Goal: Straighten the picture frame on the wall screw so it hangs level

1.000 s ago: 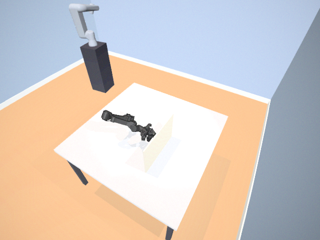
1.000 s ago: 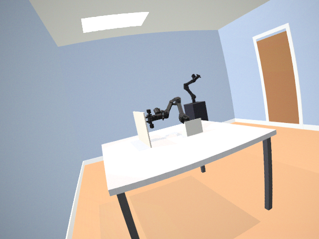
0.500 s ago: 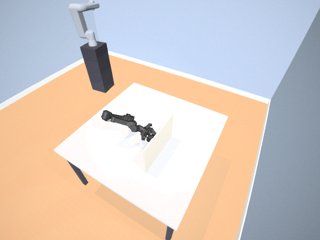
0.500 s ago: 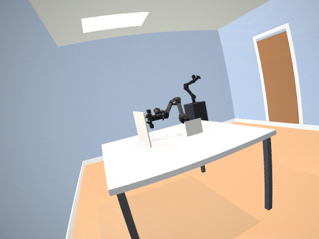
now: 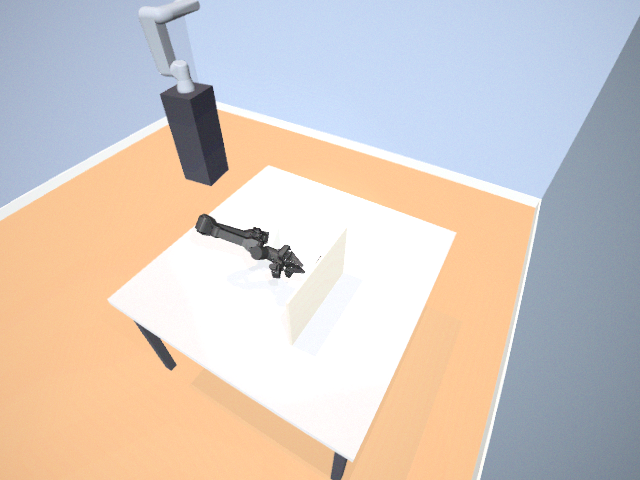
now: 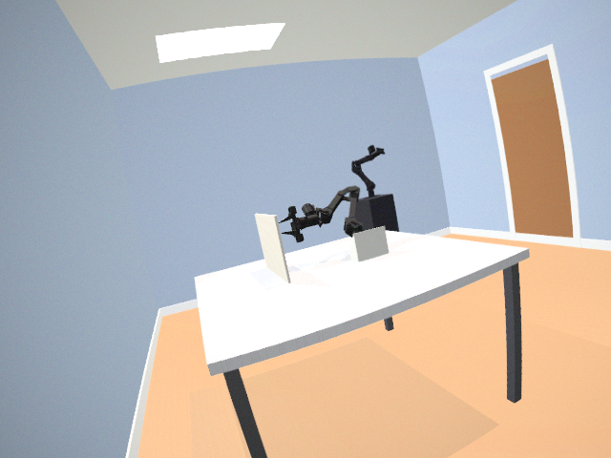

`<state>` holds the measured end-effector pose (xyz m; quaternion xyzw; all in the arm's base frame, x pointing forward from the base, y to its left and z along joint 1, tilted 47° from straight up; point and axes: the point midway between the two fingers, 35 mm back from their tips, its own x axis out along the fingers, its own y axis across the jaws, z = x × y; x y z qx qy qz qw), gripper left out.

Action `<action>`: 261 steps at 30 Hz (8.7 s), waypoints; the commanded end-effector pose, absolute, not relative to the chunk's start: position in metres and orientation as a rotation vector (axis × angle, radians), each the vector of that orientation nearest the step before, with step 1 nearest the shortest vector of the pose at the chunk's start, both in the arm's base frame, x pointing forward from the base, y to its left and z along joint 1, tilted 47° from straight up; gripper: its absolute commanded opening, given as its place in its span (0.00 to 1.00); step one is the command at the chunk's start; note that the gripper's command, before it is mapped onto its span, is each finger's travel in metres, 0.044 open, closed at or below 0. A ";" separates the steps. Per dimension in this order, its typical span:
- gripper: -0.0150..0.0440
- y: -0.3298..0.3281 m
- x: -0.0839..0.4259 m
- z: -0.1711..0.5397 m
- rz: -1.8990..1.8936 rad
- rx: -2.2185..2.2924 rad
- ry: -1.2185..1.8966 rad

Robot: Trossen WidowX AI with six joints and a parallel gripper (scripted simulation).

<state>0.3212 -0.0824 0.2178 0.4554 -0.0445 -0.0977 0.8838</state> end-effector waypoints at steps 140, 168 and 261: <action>0.69 -0.067 0.247 0.212 -0.201 1.090 -0.100; 0.69 -0.084 0.320 0.214 -0.200 1.090 -0.103; 0.38 -0.094 0.363 0.212 -0.199 1.090 -0.104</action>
